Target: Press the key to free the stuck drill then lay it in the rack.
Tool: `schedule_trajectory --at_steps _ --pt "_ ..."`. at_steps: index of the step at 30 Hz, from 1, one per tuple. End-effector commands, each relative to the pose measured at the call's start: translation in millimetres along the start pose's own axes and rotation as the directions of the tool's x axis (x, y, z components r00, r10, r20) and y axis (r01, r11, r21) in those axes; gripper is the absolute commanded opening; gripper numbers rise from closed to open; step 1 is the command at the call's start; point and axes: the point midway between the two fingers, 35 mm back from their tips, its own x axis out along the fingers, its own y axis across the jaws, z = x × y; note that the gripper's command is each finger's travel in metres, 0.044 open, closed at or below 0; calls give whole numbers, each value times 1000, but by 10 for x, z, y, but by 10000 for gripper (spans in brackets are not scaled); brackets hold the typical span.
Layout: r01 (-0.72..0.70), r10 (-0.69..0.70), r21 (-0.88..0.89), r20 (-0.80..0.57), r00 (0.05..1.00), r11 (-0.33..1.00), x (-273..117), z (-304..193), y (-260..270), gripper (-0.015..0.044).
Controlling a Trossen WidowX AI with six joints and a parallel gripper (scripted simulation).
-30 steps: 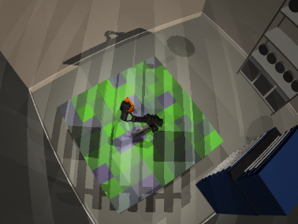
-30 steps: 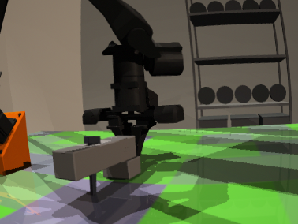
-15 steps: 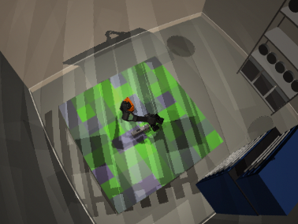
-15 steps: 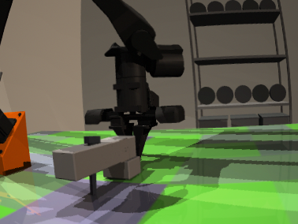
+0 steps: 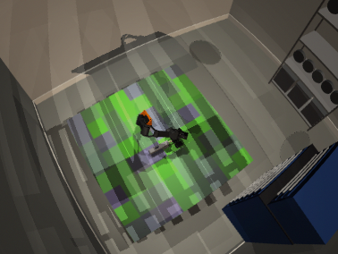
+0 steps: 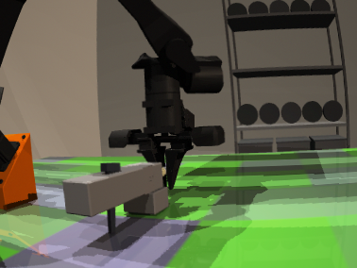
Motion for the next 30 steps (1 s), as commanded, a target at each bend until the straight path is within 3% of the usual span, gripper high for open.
schedule_trajectory --at_steps 1,6,23,30 --pt "6 -6 5 7 1000 1000 -27 77 -22 0" --pt "6 -6 5 7 1000 1000 -28 138 -23 0" --pt "6 -6 5 7 1000 1000 7 57 -6 440" --pt "6 -6 5 7 1000 1000 10 23 -17 440"
